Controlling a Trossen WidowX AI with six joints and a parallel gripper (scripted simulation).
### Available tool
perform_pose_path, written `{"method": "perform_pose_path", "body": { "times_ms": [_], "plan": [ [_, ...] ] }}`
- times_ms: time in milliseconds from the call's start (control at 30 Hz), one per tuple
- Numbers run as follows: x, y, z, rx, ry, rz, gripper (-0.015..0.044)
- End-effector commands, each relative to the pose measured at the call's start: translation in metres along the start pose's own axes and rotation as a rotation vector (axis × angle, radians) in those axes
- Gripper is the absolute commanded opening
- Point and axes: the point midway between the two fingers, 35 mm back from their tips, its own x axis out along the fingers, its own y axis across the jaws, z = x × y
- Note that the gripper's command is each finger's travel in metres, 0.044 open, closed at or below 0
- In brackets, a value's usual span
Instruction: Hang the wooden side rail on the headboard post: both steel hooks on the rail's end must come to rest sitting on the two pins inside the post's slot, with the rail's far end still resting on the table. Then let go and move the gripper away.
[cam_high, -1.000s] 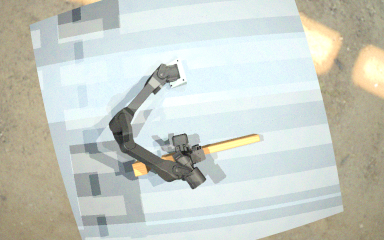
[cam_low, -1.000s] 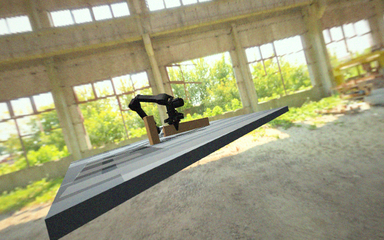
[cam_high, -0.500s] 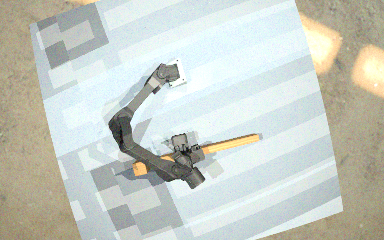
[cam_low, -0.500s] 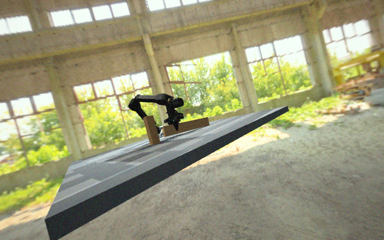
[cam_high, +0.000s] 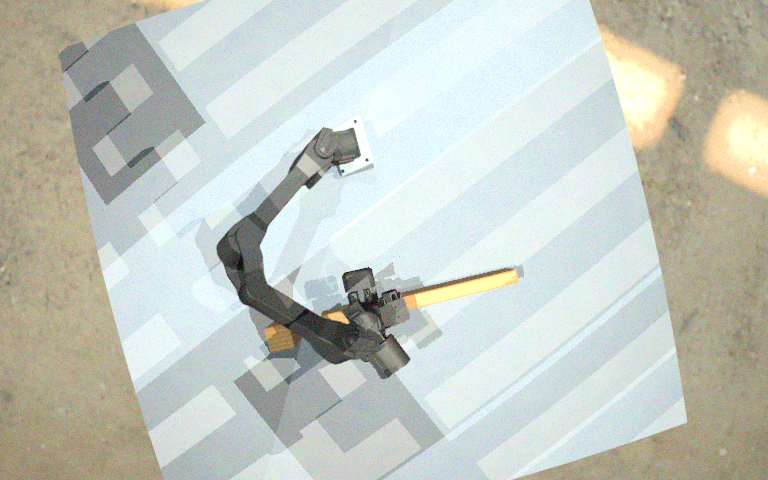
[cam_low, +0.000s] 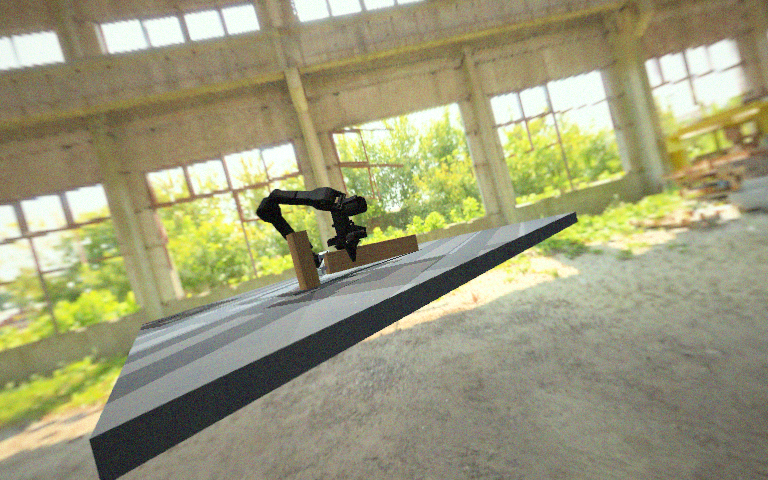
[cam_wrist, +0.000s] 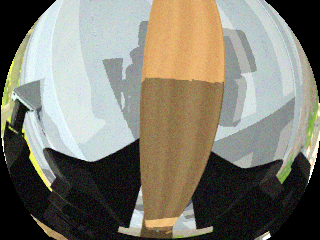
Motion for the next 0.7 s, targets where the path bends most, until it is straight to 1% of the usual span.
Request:
{"method": "perform_pose_path", "body": {
  "times_ms": [0,667],
  "plan": [
    [-0.0051,-0.0021,-0.0017,0.001,-0.001,-0.016,0.0],
    [-0.006,-0.0029,-0.004,0.001,-0.001,-0.016,0.0]
  ]
}}
